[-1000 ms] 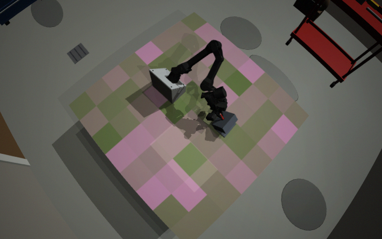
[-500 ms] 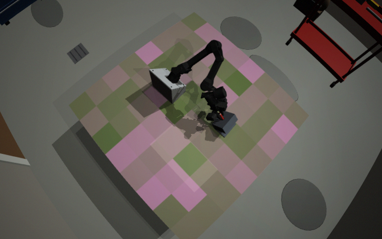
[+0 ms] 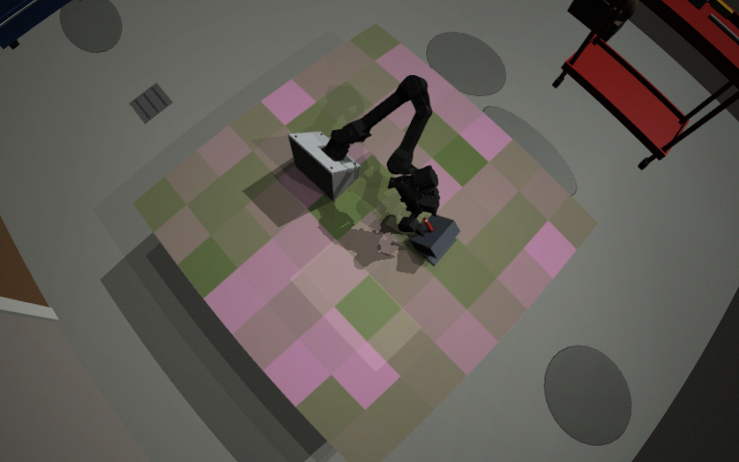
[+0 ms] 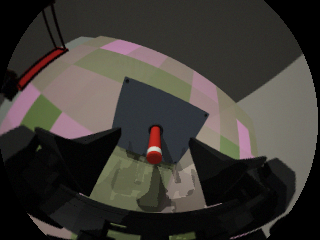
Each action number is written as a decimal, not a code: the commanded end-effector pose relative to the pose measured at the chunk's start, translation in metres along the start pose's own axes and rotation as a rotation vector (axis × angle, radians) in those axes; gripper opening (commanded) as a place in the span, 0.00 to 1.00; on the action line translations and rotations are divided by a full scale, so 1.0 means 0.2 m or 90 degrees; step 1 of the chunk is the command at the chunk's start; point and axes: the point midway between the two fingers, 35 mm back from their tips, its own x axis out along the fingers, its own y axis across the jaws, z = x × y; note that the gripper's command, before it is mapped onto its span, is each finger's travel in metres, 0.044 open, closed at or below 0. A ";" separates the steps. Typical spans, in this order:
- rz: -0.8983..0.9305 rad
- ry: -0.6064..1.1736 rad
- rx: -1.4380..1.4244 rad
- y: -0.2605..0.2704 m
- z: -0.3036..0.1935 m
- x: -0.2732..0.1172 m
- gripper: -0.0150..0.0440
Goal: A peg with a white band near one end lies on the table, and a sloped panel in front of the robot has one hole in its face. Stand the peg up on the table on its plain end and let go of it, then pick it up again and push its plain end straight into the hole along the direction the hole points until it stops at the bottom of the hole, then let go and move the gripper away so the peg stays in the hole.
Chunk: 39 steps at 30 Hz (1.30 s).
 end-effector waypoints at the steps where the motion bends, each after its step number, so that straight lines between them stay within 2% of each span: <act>1: 0.001 0.002 -0.001 0.00 0.00 -0.02 1.00; 39: -0.004 0.000 -0.002 -0.02 0.03 -0.24 1.00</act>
